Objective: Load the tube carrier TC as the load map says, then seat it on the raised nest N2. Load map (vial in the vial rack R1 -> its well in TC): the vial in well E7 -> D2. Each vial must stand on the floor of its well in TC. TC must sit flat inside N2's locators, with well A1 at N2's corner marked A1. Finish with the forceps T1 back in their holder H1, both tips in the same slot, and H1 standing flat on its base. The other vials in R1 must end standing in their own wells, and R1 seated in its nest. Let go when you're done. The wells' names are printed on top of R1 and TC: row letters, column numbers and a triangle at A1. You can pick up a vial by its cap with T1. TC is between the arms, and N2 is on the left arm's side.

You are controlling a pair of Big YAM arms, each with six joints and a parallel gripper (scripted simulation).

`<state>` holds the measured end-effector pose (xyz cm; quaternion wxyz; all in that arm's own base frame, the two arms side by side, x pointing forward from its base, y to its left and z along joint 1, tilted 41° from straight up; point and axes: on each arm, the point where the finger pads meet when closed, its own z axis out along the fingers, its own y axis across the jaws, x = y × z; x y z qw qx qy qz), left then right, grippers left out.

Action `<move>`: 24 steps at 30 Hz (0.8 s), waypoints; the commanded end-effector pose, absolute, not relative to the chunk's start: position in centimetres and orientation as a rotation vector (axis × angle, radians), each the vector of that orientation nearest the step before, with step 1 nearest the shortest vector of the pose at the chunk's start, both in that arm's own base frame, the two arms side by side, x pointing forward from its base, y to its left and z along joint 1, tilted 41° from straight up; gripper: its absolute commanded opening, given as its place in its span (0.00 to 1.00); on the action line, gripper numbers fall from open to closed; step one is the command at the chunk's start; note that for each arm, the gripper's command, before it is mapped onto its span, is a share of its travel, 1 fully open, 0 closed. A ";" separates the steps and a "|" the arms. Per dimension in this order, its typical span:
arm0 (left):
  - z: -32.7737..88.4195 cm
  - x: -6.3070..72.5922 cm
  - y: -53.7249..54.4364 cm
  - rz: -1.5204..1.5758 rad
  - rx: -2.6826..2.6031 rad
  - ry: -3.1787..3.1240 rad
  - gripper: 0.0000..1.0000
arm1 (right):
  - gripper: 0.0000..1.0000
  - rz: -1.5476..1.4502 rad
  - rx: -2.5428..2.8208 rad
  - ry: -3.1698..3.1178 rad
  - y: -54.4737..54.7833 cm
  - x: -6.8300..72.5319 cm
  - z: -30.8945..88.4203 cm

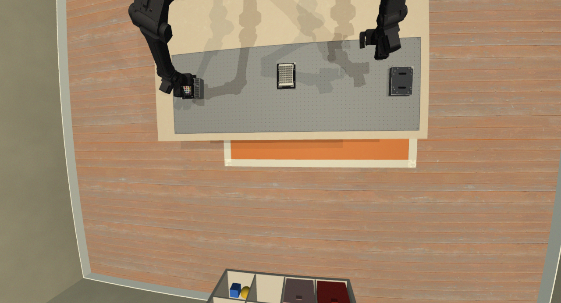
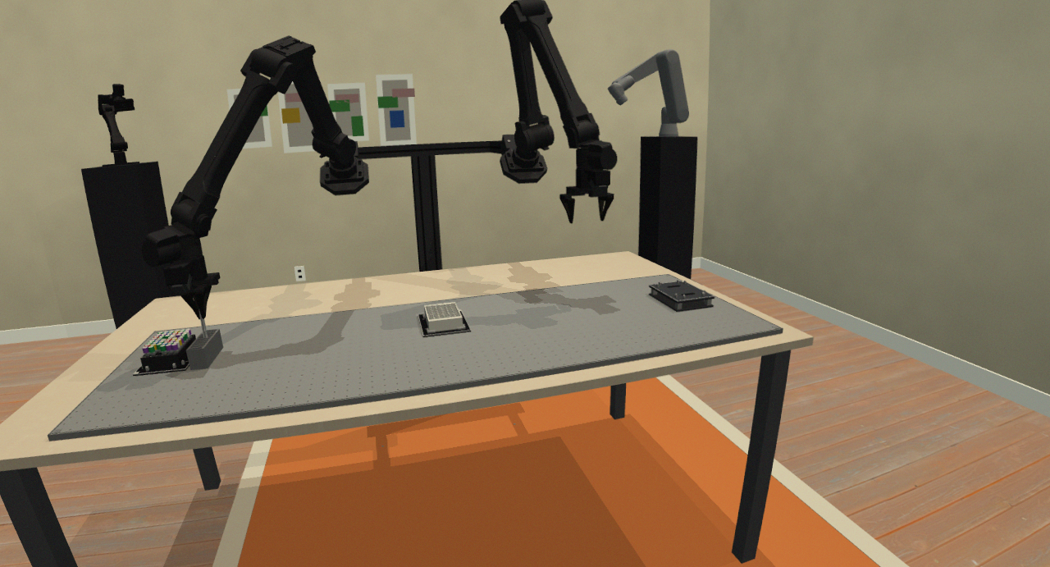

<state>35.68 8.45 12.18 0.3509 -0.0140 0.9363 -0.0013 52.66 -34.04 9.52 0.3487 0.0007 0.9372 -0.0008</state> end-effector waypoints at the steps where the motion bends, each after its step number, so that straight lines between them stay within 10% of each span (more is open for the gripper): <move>1: 12.9 36.1 8.7 0.007 -0.019 2.408 1.00 | 0.07 -0.031 0.007 2.413 -35.0 51.5 11.6; 24: 12.9 36.1 8.7 0.007 -0.019 2.408 1.00 | 0.07 -0.034 0.007 2.410 -35.0 50.6 13.0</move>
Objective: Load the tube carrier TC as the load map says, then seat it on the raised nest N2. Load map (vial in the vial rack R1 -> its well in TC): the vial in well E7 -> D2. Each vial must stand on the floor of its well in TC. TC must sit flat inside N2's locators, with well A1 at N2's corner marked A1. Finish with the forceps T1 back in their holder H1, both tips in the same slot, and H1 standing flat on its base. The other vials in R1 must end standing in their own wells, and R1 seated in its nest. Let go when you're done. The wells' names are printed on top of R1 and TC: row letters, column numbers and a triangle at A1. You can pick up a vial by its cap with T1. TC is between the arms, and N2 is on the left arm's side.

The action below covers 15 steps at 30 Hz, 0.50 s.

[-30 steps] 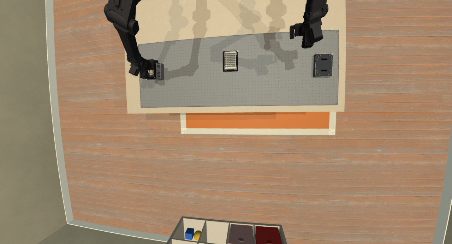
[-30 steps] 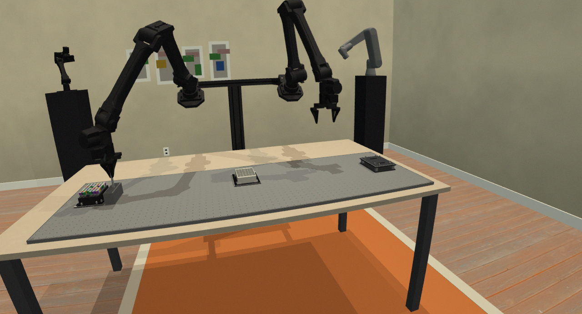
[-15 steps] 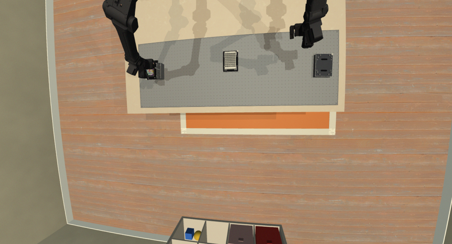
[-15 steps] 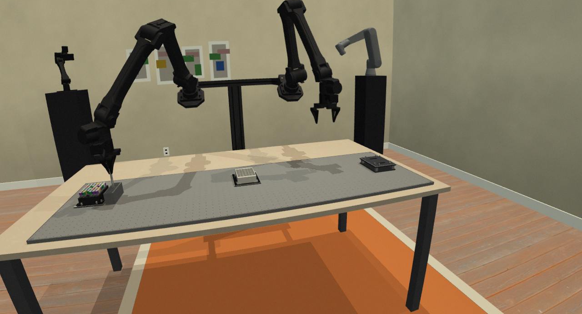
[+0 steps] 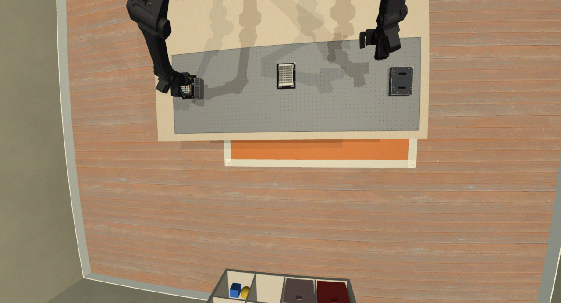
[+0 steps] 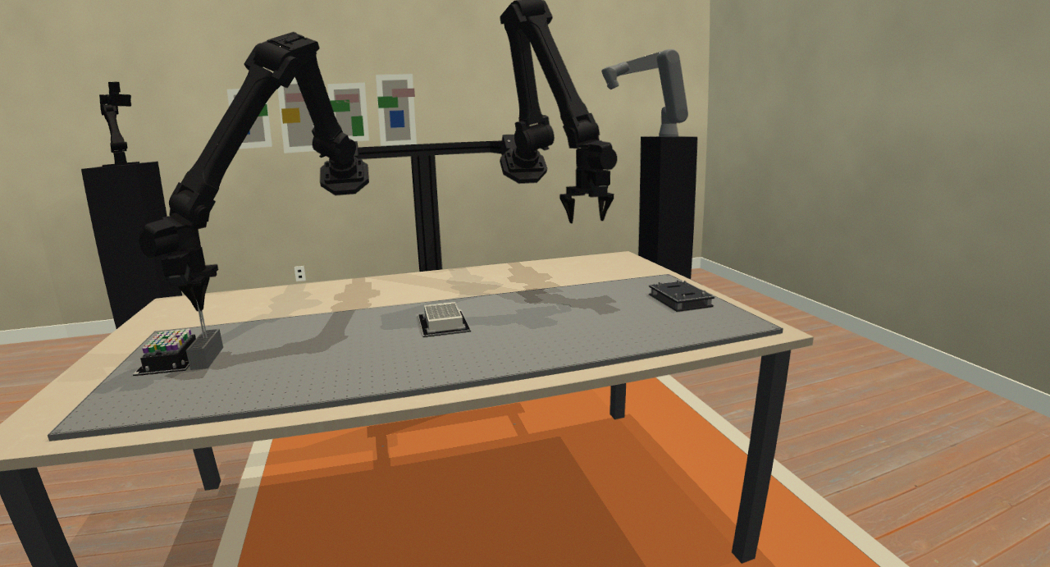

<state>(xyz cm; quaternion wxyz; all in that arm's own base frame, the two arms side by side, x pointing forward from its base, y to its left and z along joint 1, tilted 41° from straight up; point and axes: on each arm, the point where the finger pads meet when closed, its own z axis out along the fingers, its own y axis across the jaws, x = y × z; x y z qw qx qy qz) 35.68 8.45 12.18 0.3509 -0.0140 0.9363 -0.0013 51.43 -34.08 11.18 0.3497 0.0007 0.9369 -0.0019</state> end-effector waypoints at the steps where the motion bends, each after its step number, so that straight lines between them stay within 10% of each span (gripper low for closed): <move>1: 12.9 36.1 8.7 0.007 -0.019 2.408 1.00 | 0.07 -0.034 0.007 2.410 -35.0 50.6 13.0; 15: 12.9 36.1 8.7 0.007 -0.019 2.408 1.00 | 0.07 -0.029 0.006 2.414 -34.8 49.9 13.4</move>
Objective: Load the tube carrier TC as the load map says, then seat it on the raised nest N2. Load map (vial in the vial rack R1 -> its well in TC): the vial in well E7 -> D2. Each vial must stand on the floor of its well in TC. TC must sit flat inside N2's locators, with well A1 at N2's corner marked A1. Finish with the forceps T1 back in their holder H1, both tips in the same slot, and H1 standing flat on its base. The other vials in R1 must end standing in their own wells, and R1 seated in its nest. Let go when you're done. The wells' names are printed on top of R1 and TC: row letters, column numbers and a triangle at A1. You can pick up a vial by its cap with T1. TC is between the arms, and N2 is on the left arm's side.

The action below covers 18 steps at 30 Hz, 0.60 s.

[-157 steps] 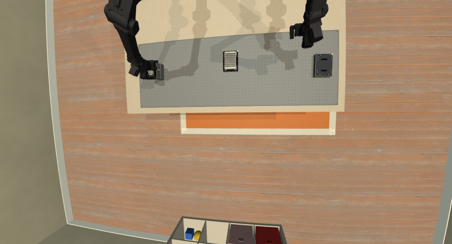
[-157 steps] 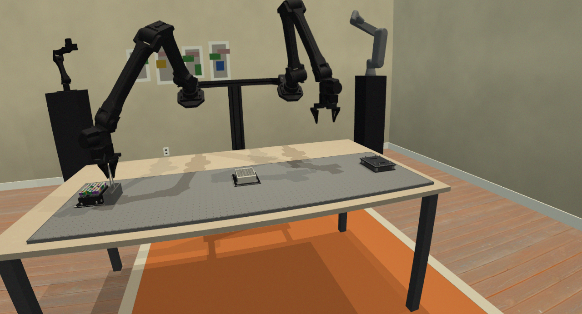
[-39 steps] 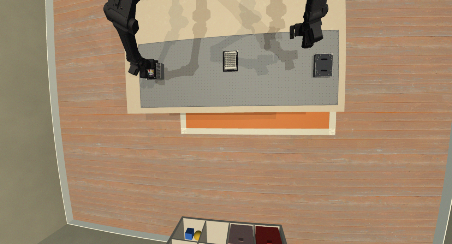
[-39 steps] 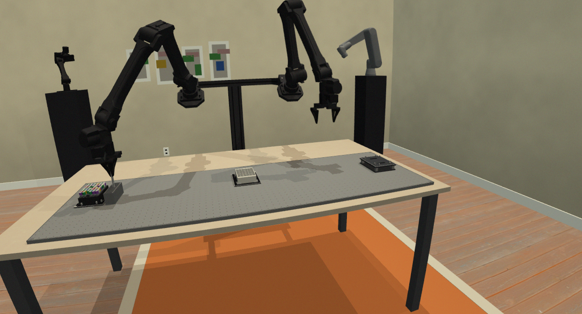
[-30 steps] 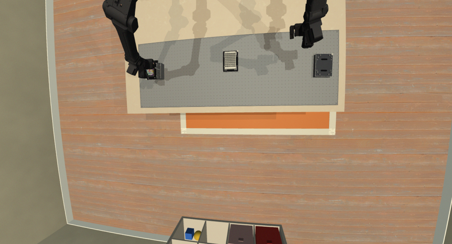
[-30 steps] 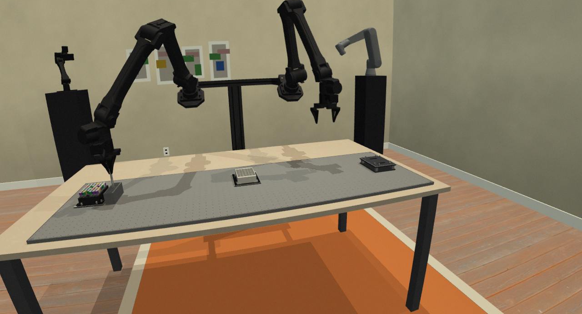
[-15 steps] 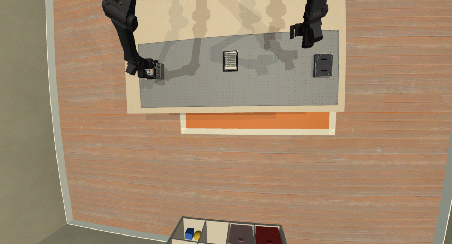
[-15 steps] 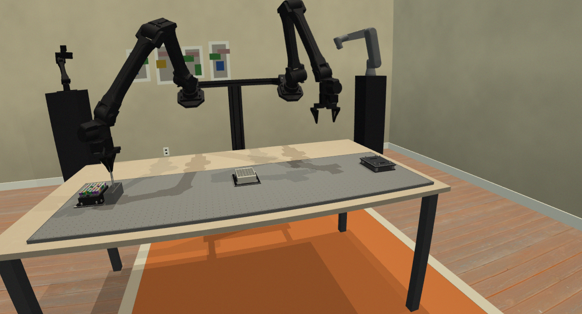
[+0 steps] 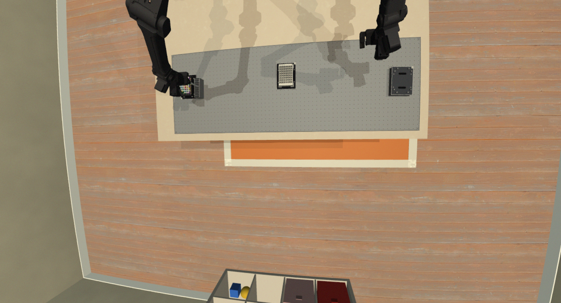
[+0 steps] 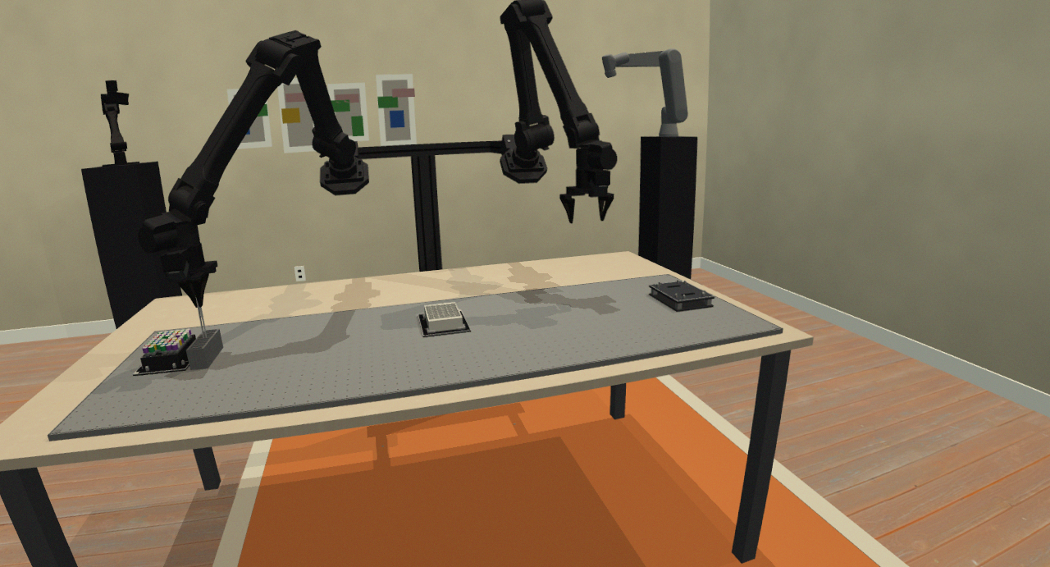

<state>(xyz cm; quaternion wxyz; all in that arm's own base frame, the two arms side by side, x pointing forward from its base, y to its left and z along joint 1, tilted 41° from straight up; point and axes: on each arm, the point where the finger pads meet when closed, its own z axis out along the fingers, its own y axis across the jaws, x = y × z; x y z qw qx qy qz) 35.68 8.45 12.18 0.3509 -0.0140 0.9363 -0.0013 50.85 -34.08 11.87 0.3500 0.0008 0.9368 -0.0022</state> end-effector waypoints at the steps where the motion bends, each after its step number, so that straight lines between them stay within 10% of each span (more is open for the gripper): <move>1: 12.9 36.1 8.7 0.007 -0.019 2.408 1.00 | 0.07 -0.033 0.007 2.411 -35.0 49.9 13.7; 18: 12.9 36.1 8.7 0.007 -0.019 2.408 1.00 | 0.07 -0.033 0.007 2.411 -34.9 49.2 14.4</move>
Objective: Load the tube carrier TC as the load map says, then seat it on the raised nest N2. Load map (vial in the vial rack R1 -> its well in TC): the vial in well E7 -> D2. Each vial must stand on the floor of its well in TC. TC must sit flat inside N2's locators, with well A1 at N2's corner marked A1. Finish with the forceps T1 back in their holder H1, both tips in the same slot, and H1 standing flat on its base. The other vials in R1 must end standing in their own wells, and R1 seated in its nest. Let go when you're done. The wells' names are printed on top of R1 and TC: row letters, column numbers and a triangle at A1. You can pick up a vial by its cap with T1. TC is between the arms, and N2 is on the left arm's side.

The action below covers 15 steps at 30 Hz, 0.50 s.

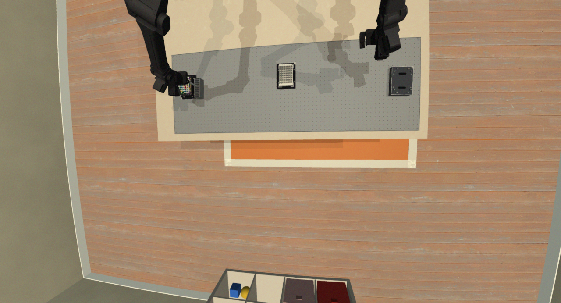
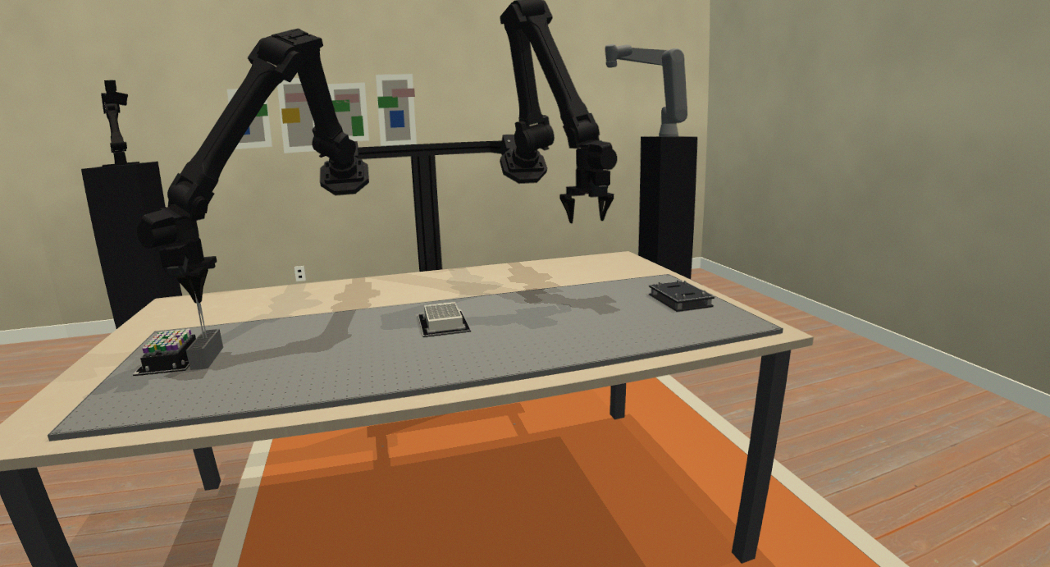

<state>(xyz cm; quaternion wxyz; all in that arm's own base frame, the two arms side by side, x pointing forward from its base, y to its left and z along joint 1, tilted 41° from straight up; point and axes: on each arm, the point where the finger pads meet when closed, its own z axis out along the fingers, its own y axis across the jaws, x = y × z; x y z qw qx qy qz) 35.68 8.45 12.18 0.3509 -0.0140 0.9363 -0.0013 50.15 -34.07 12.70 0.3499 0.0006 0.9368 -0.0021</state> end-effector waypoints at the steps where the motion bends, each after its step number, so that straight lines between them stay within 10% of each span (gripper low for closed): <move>1: 12.9 36.1 8.7 0.007 -0.019 2.408 1.00 | 0.07 -0.033 0.007 2.411 -34.9 49.2 14.4; 15: 12.9 36.1 8.7 0.007 -0.019 2.408 1.00 | 0.07 -0.028 0.002 2.414 -34.6 48.7 14.8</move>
